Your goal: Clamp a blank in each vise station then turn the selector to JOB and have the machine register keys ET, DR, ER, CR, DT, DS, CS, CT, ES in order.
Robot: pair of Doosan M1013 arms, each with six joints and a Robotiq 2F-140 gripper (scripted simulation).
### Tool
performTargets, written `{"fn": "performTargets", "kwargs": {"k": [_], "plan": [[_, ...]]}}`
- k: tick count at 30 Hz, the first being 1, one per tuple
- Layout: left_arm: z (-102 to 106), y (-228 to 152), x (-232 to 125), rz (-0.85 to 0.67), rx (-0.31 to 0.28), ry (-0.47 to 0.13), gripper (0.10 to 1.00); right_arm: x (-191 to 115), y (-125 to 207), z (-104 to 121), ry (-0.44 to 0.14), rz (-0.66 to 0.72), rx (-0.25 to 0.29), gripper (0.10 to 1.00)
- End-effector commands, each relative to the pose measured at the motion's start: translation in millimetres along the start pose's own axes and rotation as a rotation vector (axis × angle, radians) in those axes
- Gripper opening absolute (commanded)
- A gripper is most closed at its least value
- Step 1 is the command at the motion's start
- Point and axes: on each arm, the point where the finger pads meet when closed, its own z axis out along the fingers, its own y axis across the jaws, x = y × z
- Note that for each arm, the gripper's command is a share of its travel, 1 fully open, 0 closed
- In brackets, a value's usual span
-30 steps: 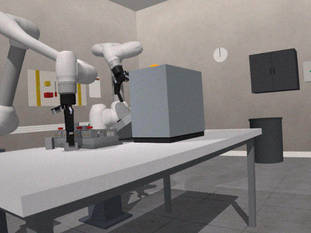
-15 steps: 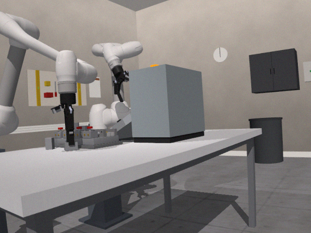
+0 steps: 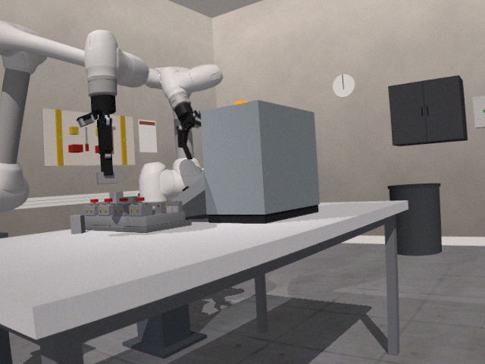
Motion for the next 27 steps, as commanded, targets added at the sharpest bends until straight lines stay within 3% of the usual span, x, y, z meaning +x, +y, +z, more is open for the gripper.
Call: {"fn": "performTargets", "kwargs": {"k": [1,20,27], "plan": [[-0.5,0.5,-0.1,0.000,-0.001,0.000,1.000,-0.3,-0.5,-8.2,0.004,0.000,-0.004,0.099],[-0.5,0.5,-0.1,0.000,-0.001,0.000,1.000,-12.9,8.1,-8.2,0.004,0.080,-0.004,0.099],[-0.5,0.5,-0.1,0.000,-0.001,0.000,1.000,-30.1,20.7,-8.3,0.004,0.191,-0.004,0.099]]}}
